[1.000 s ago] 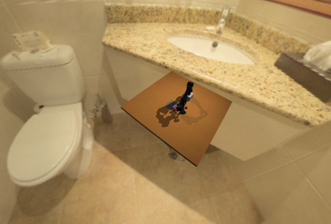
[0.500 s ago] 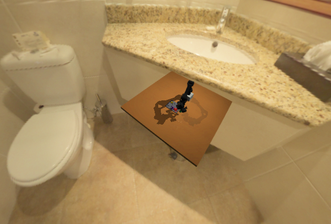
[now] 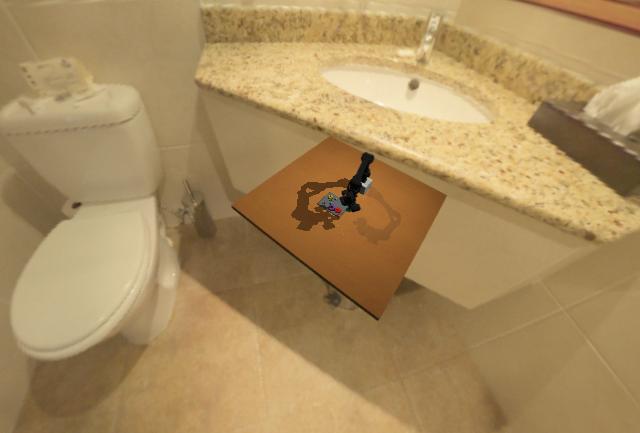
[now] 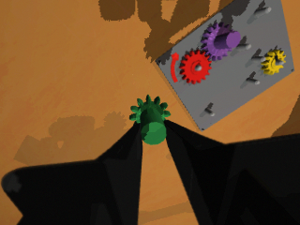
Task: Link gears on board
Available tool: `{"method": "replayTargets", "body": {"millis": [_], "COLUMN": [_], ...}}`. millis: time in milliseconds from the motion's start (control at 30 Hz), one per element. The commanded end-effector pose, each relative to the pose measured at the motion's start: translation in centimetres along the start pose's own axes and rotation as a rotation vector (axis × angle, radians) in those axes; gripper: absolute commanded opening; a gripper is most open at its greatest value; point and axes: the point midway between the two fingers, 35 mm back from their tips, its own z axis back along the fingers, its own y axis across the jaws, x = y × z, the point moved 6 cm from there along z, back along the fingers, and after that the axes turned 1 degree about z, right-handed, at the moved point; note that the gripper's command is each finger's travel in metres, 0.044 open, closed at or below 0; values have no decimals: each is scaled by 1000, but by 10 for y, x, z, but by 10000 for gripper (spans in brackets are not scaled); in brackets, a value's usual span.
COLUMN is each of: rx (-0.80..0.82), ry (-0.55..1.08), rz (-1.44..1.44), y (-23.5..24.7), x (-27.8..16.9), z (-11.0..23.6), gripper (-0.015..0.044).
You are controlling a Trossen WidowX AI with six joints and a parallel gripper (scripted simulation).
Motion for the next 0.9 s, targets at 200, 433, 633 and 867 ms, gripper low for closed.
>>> {"method": "replayTargets", "body": {"millis": [200,433,633,867], "rx": [16,15,15,14], "ry": [-14,-14,-15,-17], "rz": [6,5,6,6], "y": [-3,-4,-14,-31], "x": [-4,-5,4,15], "z": [38,43,37,27], "gripper": [0,0,0,0]}}
